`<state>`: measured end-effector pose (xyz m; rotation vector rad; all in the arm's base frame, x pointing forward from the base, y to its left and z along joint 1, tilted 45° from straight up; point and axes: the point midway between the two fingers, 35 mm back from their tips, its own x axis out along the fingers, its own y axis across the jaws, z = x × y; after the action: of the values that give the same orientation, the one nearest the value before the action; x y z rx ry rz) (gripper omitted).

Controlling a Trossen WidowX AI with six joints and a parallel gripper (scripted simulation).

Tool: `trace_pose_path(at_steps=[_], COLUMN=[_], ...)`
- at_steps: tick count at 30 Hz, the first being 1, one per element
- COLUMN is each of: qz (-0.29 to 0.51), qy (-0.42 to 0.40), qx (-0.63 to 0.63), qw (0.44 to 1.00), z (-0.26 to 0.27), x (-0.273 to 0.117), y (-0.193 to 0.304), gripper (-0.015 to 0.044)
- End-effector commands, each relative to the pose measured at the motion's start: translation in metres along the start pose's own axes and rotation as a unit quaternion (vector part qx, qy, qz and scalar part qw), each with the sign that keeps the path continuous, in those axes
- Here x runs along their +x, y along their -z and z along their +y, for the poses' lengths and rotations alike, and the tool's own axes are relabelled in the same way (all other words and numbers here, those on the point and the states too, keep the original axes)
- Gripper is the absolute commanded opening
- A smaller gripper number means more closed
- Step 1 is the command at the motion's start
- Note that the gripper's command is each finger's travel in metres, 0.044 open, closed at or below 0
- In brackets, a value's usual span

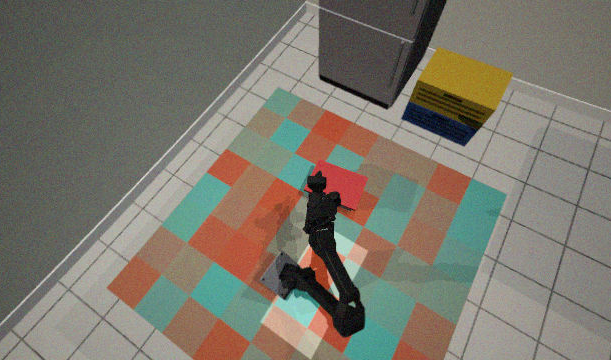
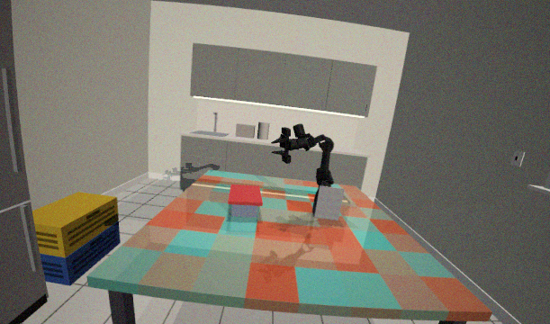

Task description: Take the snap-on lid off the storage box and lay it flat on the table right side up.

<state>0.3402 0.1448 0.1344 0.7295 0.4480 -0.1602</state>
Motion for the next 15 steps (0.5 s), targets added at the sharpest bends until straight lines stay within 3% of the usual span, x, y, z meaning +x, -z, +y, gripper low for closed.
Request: trace_pose_path(at_steps=[1,8,15], qz=[-0.019,-0.113,-0.114], qy=[0.061,0.238,0.249], qx=[0.023,0.086,0.085], qw=[0.998,0.961,0.958], z=[-0.035,-0.143,-0.151], x=[0.009,0.013,0.012], y=[0.0,-0.011,-0.01], gripper=[0.0235,0.0235,0.0235])
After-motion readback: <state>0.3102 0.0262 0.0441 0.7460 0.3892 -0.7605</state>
